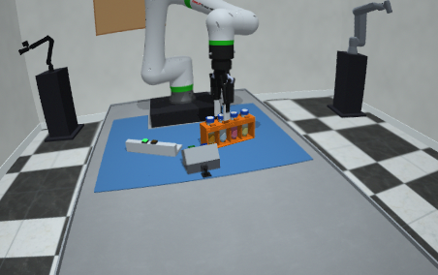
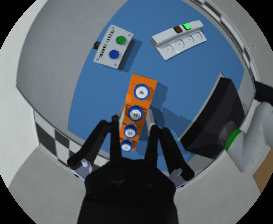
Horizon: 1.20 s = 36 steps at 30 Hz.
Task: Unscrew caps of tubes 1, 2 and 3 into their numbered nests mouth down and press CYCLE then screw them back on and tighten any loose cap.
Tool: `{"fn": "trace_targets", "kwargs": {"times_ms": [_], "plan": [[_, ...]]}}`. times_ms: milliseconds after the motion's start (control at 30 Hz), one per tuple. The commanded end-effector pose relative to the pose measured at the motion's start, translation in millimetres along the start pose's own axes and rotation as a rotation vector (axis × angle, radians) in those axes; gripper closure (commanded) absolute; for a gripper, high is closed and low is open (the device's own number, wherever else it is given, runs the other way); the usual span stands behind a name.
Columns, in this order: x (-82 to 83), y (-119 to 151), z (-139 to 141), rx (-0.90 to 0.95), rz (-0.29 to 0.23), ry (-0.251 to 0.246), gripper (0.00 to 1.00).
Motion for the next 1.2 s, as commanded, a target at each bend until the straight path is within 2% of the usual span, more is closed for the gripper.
{"fn": "trace_targets", "kwargs": {"times_ms": [0,33,100,333,367,833,1167], "plan": [[0.2,-2.2,-0.4,0.271,-0.023,-0.001,0.65],[0.2,-2.2,-0.4,0.271,-0.023,-0.001,0.65],[0.2,-2.2,-0.4,0.401,-0.023,-0.003,0.65],[0.2,-2.2,-0.4,0.401,-0.023,-0.003,0.65],[0.2,-2.2,-0.4,0.401,-0.023,-0.003,1.0],[0.2,-2.2,-0.4,0.401,-0.023,-0.003,1.0],[-0.3,-2.2,-0.4,-0.099,-0.023,0.003,1.0]]}}
Point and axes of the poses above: the point where the finger pads meet when closed, its own x axis back along the fingers, its own z axis across the jaws, y = z × x, the point moved 9 cm from there along x, back along the fingers, and after that the axes turned 6 degrees about x, right-handed, at the moved point
